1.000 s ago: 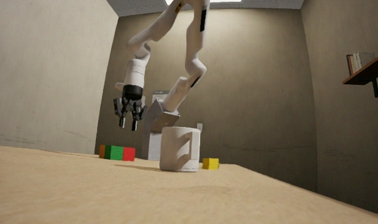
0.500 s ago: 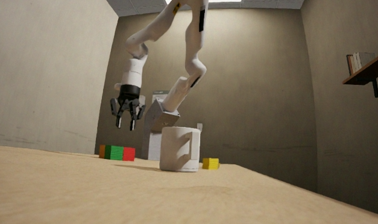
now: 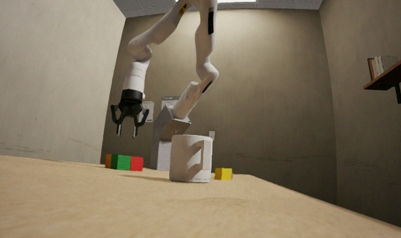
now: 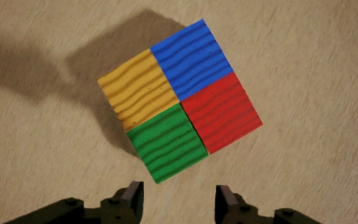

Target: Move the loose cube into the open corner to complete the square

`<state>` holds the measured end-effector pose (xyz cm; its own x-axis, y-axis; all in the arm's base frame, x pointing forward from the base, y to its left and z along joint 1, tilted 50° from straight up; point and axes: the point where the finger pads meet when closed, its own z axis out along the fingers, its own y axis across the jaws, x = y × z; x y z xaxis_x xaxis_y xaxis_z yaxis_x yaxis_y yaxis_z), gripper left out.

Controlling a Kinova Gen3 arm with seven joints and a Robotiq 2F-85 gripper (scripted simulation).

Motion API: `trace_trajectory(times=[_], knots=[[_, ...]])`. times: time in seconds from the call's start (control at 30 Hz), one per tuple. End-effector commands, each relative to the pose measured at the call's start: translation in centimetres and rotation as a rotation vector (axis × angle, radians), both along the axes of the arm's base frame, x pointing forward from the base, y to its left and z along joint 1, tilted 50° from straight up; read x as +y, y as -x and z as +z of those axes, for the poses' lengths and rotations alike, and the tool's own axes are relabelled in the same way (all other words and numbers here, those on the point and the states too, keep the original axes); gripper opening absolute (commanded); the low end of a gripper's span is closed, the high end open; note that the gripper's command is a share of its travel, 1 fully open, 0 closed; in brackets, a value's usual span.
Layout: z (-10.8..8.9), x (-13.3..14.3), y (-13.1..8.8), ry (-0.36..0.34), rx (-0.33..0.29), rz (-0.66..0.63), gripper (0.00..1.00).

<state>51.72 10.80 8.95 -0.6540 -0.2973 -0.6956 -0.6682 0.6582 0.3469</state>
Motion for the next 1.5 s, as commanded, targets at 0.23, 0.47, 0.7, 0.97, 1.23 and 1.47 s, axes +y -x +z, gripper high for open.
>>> trace_trajectory(times=[0.23, 0.47, 0.7, 0.97, 1.23, 1.47], knots=[[-1.4, -1.9, -1.3, -0.130, 0.270, -0.236, 0.52], [-2.0, -2.7, -1.8, -0.188, 0.386, -0.341, 0.52], [-2.6, -3.6, -2.3, -0.257, 0.526, -0.467, 0.52], [-3.1, -4.2, -2.6, -0.300, 0.616, -0.548, 0.52], [-3.4, -4.7, -2.9, -0.334, 0.685, -0.610, 0.52], [-3.5, -4.8, -2.9, -0.342, 0.702, -0.626, 0.52]])
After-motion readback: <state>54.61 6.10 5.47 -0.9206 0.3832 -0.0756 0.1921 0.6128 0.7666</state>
